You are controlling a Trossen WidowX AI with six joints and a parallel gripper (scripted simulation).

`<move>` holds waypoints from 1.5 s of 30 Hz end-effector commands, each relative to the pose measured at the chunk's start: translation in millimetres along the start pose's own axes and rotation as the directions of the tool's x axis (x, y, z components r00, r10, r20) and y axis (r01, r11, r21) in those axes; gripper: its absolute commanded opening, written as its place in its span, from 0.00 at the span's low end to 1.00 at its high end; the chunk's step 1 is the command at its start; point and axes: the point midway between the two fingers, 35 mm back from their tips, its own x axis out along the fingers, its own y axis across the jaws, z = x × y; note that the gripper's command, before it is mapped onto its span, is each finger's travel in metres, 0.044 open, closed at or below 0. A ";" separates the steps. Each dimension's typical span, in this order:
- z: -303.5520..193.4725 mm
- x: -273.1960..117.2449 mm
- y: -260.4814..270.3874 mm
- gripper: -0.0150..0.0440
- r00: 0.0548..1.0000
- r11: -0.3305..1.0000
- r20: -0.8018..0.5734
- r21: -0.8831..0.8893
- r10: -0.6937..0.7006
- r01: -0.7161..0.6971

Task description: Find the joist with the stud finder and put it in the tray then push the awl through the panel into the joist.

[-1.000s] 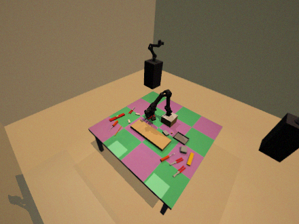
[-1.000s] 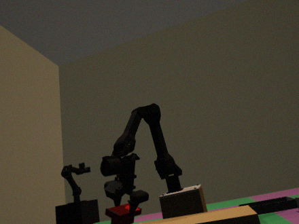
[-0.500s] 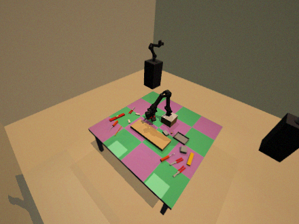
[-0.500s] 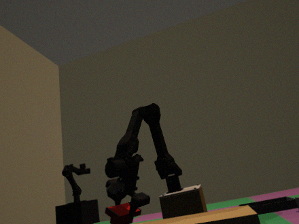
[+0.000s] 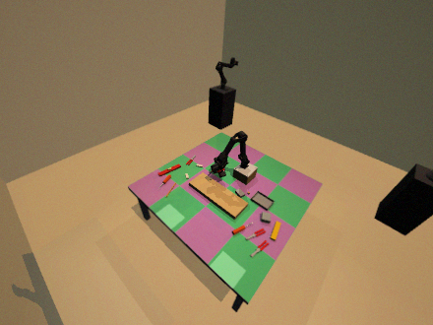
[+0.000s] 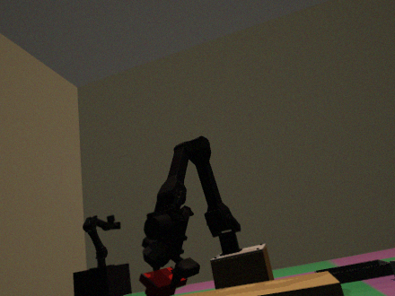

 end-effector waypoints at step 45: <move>2.5 14.8 17.7 0.25 0.970 0.970 0.009 0.021 -0.243 0.242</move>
